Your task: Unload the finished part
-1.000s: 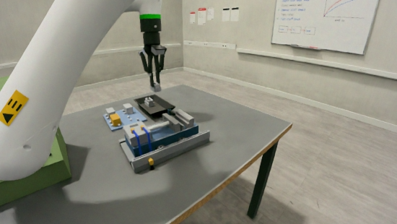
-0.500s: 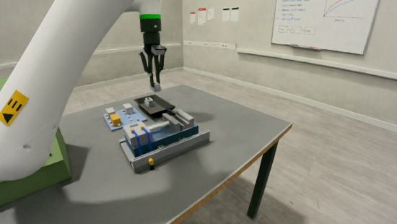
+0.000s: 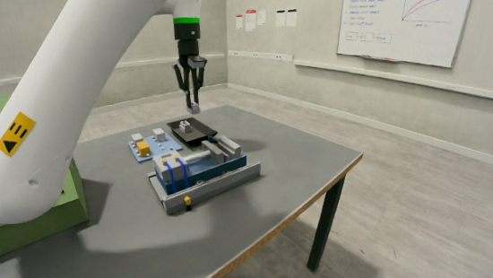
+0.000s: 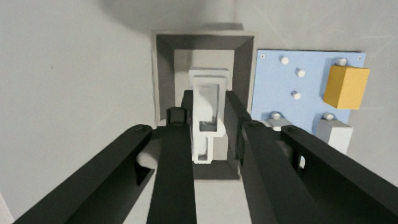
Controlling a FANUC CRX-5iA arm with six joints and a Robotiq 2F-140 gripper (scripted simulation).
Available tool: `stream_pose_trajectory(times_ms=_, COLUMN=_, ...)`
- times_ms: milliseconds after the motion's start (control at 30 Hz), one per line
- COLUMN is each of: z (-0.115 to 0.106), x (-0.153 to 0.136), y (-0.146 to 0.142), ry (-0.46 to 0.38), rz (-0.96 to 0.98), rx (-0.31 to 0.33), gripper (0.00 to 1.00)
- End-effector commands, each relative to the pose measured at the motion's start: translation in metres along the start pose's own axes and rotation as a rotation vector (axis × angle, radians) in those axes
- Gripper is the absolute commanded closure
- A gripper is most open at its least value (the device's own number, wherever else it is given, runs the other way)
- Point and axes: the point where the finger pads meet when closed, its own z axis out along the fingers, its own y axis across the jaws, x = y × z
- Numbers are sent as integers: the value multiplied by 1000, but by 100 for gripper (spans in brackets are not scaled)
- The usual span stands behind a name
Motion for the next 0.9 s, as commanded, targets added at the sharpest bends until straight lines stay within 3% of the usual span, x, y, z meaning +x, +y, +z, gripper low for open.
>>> stream_pose_trajectory(times_ms=0, z=-1, x=0, y=-1, ry=-1, rz=0, rx=2, gripper=90)
stream_pose_trajectory(times_ms=867, z=9, x=0, y=-1, ry=-1, rz=0, rx=2, gripper=90)
